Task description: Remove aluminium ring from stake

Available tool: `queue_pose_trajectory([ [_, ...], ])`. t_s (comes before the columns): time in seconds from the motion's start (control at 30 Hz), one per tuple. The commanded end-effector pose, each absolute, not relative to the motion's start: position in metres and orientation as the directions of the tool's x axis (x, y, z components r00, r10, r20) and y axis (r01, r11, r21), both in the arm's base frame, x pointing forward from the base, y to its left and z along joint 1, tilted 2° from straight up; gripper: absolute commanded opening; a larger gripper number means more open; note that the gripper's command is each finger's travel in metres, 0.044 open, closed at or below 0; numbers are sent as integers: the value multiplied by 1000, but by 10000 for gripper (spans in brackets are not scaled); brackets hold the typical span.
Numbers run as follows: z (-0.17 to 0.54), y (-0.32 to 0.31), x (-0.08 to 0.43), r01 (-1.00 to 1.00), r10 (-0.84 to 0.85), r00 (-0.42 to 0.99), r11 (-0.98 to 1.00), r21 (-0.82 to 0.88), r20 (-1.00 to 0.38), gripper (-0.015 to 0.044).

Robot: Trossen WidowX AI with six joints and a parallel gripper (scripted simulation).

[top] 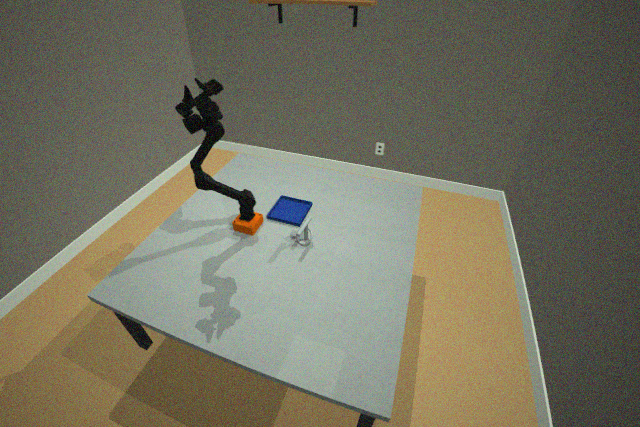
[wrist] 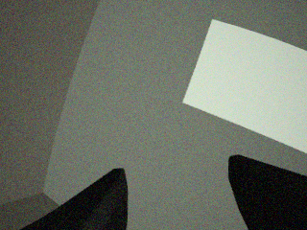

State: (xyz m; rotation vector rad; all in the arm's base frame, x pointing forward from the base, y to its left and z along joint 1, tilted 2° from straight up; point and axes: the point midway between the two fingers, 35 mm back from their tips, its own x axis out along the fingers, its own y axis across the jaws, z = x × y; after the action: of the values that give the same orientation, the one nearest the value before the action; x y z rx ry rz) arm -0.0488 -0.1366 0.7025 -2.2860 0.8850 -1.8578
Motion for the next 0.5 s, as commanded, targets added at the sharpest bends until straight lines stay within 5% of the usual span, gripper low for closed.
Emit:
queue_pose_trajectory([
  [0.0,704,-124,-41,-436,-434,121,-831,-345,893,200],
  [0.47,703,-82,-6,-595,-320,201,-791,-145,926,200],
])
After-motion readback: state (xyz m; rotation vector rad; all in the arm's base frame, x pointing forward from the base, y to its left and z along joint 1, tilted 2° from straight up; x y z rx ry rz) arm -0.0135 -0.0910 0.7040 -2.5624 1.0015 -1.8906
